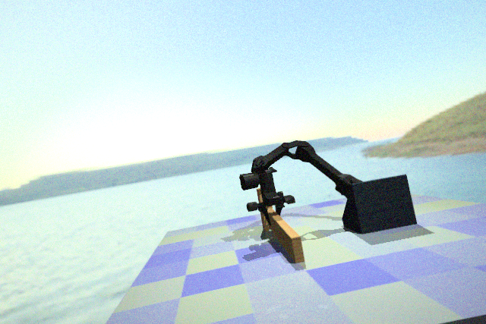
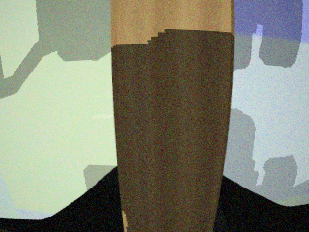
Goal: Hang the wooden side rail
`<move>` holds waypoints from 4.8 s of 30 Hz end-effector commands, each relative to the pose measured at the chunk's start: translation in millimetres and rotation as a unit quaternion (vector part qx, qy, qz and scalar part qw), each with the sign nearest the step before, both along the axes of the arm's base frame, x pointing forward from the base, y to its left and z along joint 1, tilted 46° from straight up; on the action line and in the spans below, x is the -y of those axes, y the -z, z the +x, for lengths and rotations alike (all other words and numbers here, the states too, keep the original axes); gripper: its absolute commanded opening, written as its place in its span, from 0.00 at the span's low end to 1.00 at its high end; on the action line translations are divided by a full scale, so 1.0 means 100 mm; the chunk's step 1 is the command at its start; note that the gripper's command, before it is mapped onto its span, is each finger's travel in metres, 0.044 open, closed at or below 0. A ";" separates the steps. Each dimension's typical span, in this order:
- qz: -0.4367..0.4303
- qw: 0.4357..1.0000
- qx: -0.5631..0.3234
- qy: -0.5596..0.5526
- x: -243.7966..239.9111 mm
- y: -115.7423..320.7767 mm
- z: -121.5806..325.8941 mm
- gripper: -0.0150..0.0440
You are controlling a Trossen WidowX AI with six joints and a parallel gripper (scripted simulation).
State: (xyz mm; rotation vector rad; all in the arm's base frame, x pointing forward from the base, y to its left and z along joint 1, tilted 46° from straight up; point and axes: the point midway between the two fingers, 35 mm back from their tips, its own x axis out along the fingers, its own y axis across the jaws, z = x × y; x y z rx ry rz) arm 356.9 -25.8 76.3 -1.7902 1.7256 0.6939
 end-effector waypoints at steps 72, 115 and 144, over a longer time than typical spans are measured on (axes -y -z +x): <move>0.000 1.000 0.001 -0.003 0.05 -0.08 0.00 0.25; 0.000 1.000 0.001 -0.003 0.09 -0.11 0.01 0.25; 0.000 1.000 0.001 -0.003 0.11 -0.14 0.00 0.25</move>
